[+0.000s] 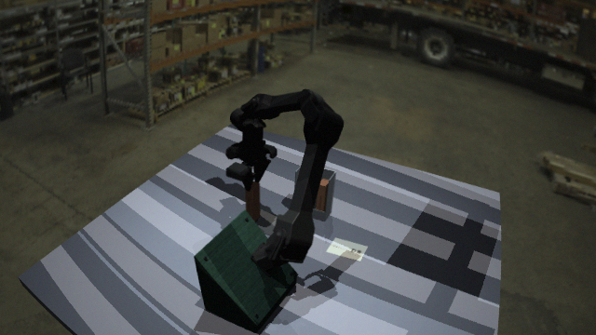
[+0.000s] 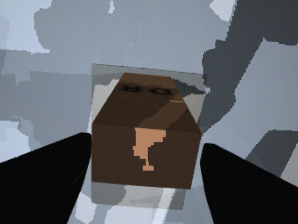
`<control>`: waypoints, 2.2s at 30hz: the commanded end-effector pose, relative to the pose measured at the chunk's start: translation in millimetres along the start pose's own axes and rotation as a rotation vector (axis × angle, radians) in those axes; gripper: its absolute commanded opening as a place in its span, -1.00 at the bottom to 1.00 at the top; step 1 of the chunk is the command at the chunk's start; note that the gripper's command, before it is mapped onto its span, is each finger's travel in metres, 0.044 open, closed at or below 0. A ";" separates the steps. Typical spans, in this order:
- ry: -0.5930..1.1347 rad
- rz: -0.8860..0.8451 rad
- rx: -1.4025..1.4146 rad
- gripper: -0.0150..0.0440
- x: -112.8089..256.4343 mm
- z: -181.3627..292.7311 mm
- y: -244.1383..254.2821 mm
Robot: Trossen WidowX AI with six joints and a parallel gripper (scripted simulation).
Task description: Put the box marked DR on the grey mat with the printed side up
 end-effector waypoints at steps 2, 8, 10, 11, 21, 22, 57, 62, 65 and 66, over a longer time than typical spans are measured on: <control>0.000 0.000 0.000 0.33 0.4 0.0 0.2; 0.000 0.003 0.002 0.33 8.5 -0.1 -0.3; 0.000 0.005 0.003 0.33 16.7 -0.1 -0.5; 0.000 0.005 0.003 0.33 16.7 -0.1 -0.5; -0.153 0.172 -0.008 0.33 35.9 7.0 8.7; -0.170 0.190 -0.010 0.33 38.7 8.1 10.0; -0.044 0.045 0.001 -0.49 36.3 -21.1 4.8; -0.017 0.017 0.003 -0.49 35.2 -26.7 4.4; -0.004 0.005 0.003 -0.49 34.7 -29.1 4.3; -0.003 0.005 0.003 -0.49 34.7 -29.3 4.3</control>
Point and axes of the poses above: the point midway between the two fingers, 35 mm back from their tips, its own x axis back along the fingers, its own y axis across the jaws, z = x × y, the point moved 2 cm from there along x, back along the fingers, and after that the axes turned 5 degrees about -x, right-handed, at the moved point
